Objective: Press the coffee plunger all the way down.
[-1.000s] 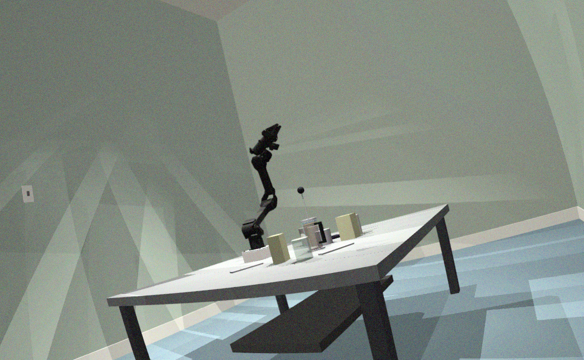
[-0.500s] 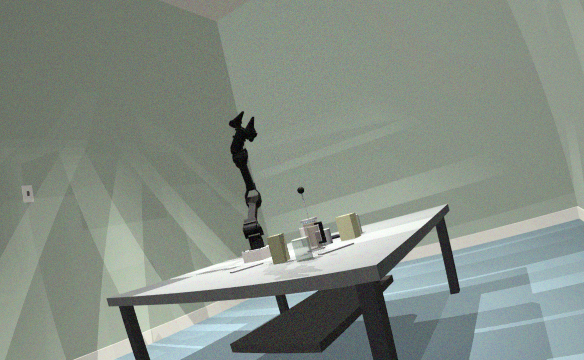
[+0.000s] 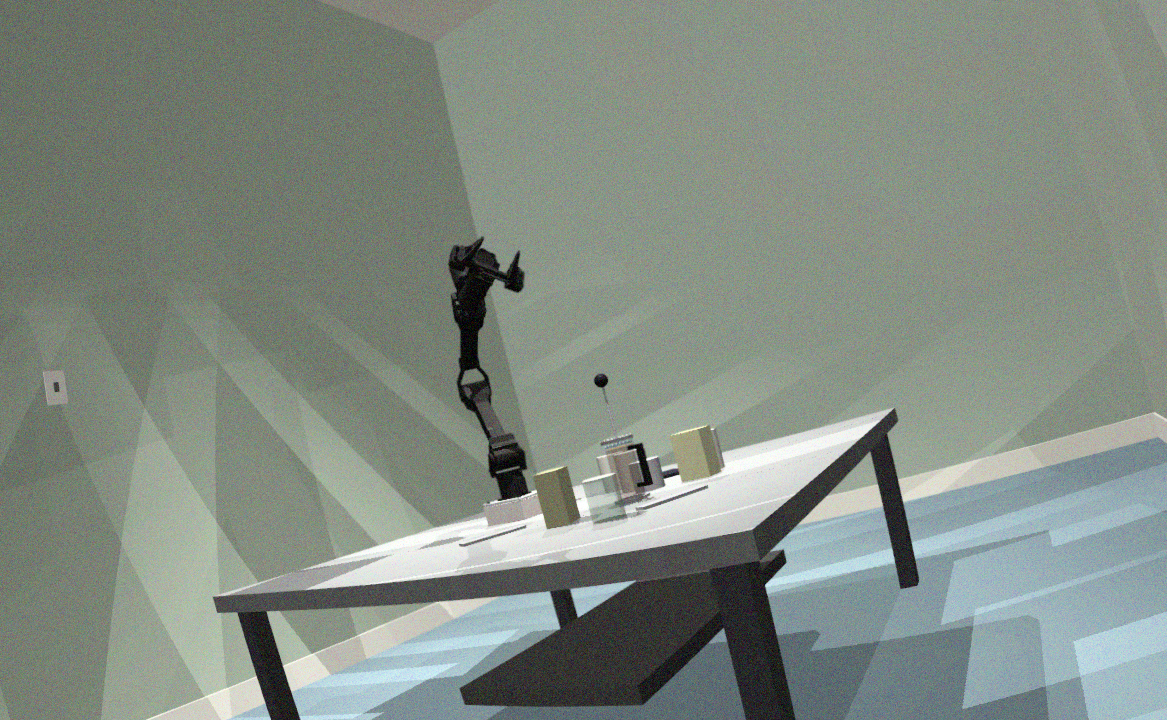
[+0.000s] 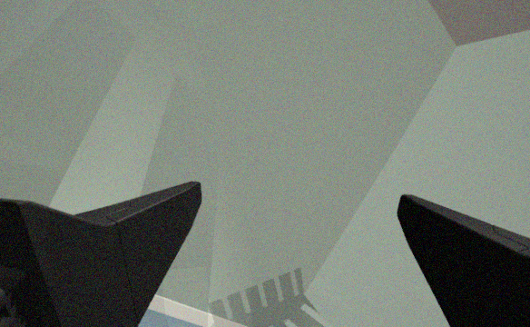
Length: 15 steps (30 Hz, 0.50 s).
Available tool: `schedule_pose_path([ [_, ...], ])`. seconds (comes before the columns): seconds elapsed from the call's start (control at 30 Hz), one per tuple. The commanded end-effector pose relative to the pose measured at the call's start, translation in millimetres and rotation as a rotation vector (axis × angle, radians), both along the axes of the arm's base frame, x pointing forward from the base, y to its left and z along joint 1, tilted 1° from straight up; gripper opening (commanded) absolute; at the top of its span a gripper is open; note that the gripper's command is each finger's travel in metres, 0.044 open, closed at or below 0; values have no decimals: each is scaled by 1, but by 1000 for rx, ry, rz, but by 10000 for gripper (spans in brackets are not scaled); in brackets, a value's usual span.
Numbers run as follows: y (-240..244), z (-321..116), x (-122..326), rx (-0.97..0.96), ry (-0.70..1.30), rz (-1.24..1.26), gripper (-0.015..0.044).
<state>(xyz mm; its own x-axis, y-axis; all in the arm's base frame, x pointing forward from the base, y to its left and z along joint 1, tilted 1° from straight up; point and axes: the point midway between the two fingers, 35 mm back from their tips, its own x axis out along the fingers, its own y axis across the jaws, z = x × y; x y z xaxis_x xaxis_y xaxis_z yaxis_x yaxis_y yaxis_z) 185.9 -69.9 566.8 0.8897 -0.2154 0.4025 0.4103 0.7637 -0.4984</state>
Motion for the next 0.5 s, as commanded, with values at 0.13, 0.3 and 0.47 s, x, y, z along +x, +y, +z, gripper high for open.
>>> schedule_pose_path([
  [0.13,-12,-106,77,416,304,94,440],
  [0.3,3,-181,108,621,533,94,440],
  [0.47,26,-246,121,750,741,51,440],
])
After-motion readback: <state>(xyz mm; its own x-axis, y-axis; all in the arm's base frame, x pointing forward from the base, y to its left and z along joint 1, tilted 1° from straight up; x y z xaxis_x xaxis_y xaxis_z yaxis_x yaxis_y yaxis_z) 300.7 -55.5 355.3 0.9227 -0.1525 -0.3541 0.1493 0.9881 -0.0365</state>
